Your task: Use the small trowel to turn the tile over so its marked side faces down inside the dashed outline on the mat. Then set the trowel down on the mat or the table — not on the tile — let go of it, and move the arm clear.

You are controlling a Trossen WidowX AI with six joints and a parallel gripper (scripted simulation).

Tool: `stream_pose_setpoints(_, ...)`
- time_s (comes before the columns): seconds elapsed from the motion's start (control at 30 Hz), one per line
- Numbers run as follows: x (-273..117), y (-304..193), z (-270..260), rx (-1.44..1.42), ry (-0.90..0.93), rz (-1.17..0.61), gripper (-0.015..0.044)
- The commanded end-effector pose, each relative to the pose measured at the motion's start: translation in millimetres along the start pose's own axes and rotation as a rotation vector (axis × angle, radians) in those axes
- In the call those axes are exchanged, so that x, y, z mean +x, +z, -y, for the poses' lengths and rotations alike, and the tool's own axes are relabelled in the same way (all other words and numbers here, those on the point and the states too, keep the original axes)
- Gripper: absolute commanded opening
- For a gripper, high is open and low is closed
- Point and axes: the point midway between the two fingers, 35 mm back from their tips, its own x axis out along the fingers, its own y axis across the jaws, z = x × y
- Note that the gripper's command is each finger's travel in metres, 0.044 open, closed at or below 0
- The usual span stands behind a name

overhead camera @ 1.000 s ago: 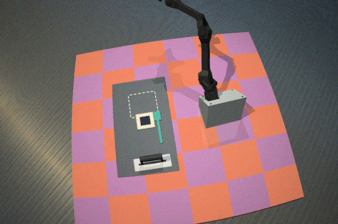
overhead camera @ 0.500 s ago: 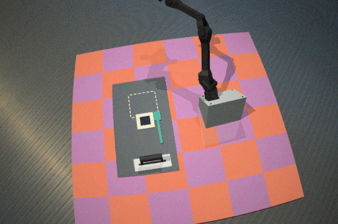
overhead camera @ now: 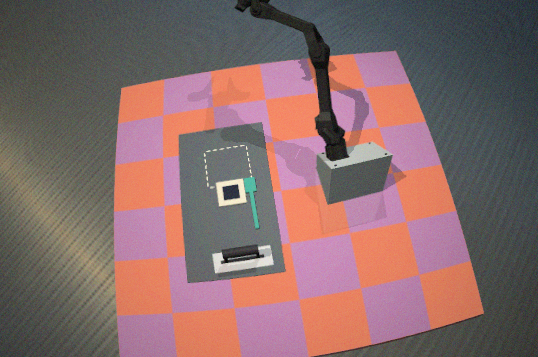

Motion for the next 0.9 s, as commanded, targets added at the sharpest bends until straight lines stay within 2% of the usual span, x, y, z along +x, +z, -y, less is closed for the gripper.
stream_pose_setpoints(0.0, -7.5, -41.6, -23.5, -0.045, 0.070, -0.081, 0.0270)
stream_pose_setpoints(0.33, -47.0, -139.2, -73.3, -0.137, 0.225, -0.284, 0.0270)
stream_pose_setpoints(0.6, -110.8, -235.0, -106.3, -0.244, 0.350, -0.479, 0.0270)
stream_pose_setpoints(0.87, -171.7, -302.4, -119.9, -0.355, 0.447, -0.616, 0.0270)
